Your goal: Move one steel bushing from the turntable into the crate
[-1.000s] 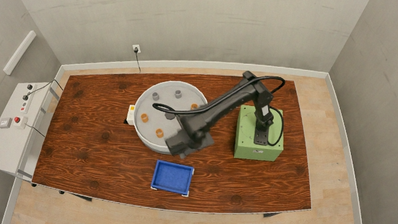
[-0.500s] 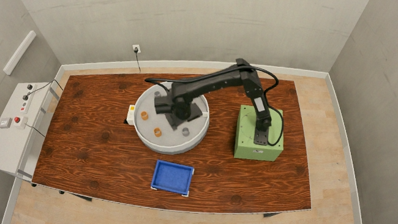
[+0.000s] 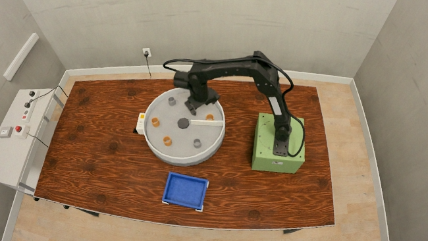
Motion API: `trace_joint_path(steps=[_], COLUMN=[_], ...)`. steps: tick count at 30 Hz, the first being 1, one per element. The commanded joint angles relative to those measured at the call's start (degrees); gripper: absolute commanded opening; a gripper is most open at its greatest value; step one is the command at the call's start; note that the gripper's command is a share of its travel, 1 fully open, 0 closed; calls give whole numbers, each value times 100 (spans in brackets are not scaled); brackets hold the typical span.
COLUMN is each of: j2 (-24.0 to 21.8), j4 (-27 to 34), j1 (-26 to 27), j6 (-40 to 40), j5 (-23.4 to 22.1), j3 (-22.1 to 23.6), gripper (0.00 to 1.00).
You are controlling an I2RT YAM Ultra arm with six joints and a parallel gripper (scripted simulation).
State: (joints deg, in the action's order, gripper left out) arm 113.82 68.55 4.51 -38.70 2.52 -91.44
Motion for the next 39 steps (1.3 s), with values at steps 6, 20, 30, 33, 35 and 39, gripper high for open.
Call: trace_joint_path(steps=[6,20,30,33,35,39], j2=[8,11,10,10,10,10], j4=[-312,-328,-328,-328,-328,-328], j1=[1011,1089,1089,1089,1089,1089], j6=[1582,1752,1735,1735,1735,1735], j5=[-242,-263,-264,-264,-264,-264], j3=[57,122,123,123,123,123], gripper=[100,100,11,11,11,11])
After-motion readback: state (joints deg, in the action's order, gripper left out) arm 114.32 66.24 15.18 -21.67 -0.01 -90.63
